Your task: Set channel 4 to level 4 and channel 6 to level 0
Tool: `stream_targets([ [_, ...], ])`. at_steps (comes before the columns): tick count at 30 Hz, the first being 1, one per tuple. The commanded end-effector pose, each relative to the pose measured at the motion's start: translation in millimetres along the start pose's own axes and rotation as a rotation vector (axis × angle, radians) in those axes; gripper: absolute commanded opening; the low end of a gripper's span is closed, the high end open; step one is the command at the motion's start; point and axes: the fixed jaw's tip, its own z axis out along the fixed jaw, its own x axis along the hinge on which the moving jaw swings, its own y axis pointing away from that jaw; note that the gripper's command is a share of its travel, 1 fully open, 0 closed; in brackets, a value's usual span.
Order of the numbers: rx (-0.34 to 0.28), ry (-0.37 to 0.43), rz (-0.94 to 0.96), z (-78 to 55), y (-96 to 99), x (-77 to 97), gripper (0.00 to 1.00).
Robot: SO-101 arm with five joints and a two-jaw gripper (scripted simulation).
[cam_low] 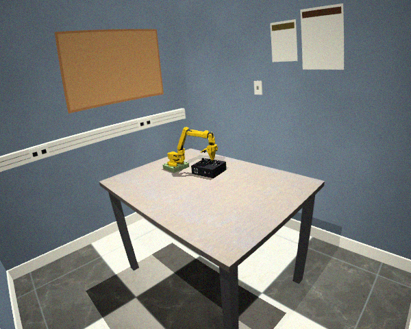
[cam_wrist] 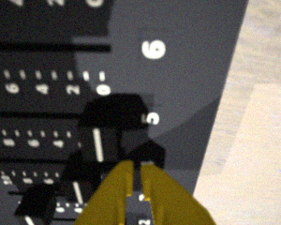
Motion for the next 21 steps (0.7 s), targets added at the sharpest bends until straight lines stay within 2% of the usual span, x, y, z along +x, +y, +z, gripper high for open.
stream_targets([
  [1,-0.005,-0.014,0.003,0.5,3.9,-1.6,0.0],
  [21,-0.006,-0.014,0.003,-1.6,7.4,-0.9,0.0],
])
